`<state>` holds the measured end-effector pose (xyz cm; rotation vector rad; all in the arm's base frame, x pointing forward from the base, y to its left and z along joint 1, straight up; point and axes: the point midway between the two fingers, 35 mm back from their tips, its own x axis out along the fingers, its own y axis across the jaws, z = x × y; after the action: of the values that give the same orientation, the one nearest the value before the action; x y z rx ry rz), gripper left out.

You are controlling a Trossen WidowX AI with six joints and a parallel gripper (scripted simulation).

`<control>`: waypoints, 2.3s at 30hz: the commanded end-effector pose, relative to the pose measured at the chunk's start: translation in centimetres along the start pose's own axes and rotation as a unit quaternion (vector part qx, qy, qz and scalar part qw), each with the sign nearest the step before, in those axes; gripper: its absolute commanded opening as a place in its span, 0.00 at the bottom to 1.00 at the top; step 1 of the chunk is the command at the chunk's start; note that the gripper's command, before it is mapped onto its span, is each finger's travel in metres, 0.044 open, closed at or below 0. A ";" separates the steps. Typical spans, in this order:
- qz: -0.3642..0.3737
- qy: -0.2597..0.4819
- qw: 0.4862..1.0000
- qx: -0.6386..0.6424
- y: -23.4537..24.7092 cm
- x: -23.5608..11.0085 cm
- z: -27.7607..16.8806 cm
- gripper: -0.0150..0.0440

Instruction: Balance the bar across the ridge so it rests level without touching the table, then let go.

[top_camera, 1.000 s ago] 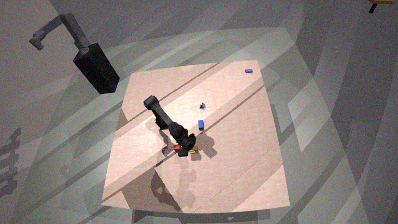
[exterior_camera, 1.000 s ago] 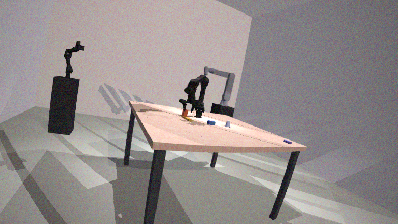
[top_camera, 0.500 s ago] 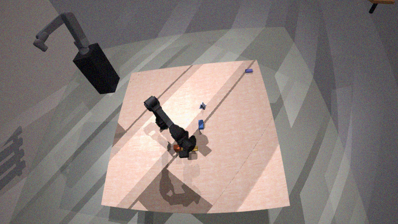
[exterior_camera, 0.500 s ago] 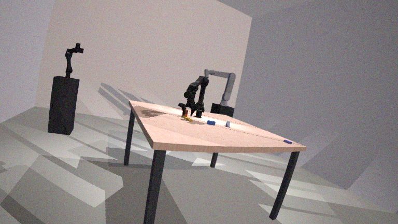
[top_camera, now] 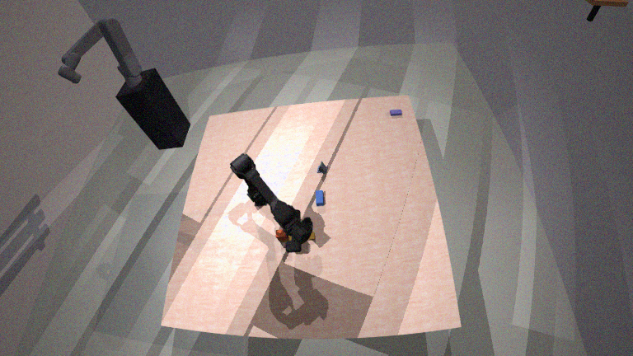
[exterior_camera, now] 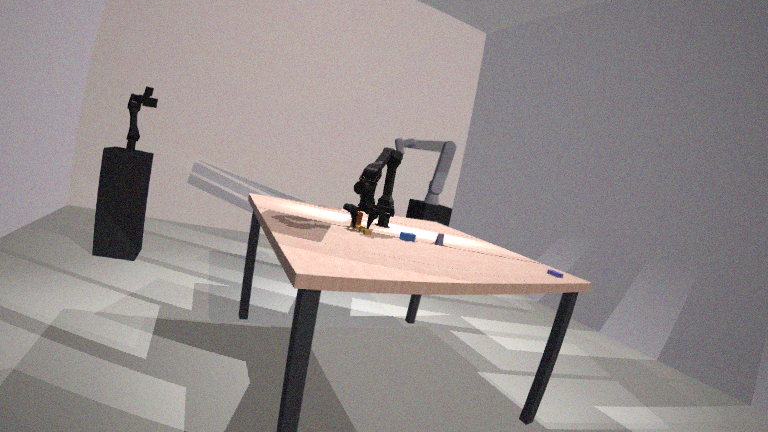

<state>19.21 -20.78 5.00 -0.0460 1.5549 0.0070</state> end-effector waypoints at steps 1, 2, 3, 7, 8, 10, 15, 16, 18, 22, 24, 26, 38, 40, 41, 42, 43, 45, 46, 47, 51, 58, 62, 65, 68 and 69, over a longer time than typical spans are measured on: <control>0.001 -0.002 1.000 -0.003 0.0 0.2 0.1 0.79; 0.001 -0.002 1.000 -0.003 0.0 0.2 0.1 0.79; 0.001 -0.002 1.000 -0.003 0.0 0.2 0.1 0.79; 0.001 -0.002 1.000 -0.003 0.0 0.2 0.1 0.79; 0.001 -0.002 1.000 -0.003 0.0 0.2 0.1 0.79; 0.001 -0.002 1.000 -0.003 0.0 0.2 0.1 0.79; 0.000 0.000 1.000 0.000 0.0 0.2 0.0 0.57; 0.000 0.000 1.000 0.000 0.0 0.2 0.0 0.52; 0.000 0.000 1.000 0.000 0.0 0.2 0.0 0.47; 0.000 0.000 1.000 0.000 0.0 0.2 0.0 0.42; 0.000 0.000 1.000 0.000 0.0 0.2 0.0 0.40; 0.000 0.000 1.000 0.000 0.0 0.0 0.0 0.31; 0.000 -0.001 1.000 -0.001 -0.3 -2.9 0.3 0.25; 0.000 -0.001 1.000 -0.001 -0.4 -3.4 0.3 0.25; 0.000 -0.001 1.000 -0.001 -0.4 -3.7 0.3 0.25; 0.000 -0.001 1.000 -0.001 -0.4 -3.9 0.3 0.25; 0.000 -0.001 1.000 -0.001 -0.4 -4.2 0.4 0.25; 0.000 -0.001 1.000 -0.002 -0.4 -4.7 0.4 0.25; 0.000 -0.001 1.000 -0.002 -0.4 -5.0 0.4 0.25; 0.000 -0.001 1.000 -0.002 -0.4 -5.2 0.4 0.25; 0.000 -0.002 1.000 -0.002 -0.4 -6.3 0.4 0.25; 0.001 -0.002 1.000 -0.003 -0.3 -8.1 0.3 0.25; 0.001 -0.002 1.000 -0.003 -0.2 -9.1 0.2 0.25; 0.001 -0.002 1.000 -0.003 -0.1 -9.9 0.1 0.25; 0.001 -0.002 1.000 -0.003 0.0 -10.3 0.0 0.25; 0.001 -0.002 1.000 -0.003 0.0 -10.3 0.1 0.25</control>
<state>19.07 -20.63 14.63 -0.0442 1.5566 0.0092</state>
